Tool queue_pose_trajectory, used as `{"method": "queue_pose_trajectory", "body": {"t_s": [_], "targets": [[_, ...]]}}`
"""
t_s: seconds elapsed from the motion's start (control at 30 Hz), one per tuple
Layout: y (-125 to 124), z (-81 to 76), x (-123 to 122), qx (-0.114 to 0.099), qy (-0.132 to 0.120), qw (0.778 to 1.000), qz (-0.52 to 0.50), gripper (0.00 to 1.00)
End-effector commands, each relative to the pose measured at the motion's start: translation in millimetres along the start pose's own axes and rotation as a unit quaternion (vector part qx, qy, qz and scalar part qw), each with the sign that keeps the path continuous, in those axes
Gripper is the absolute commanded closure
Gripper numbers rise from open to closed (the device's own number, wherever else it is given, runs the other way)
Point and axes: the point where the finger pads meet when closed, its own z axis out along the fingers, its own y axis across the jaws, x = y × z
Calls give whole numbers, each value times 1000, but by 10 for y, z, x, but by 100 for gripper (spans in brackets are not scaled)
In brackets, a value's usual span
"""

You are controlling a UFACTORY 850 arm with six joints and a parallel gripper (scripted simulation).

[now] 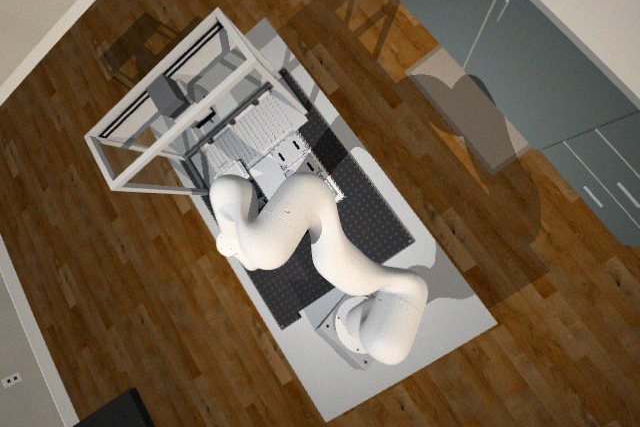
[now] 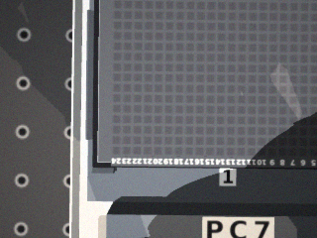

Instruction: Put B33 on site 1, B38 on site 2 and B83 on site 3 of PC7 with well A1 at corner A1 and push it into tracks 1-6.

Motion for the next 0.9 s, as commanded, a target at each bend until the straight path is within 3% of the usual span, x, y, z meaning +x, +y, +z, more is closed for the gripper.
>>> {"method": "queue_pose_trajectory", "body": {"t_s": [0.0,0.87], "targets": [[-3,-7,41,0,1,1000,0,18],[-3,-8,261,0,1,1000,0,18]]}}
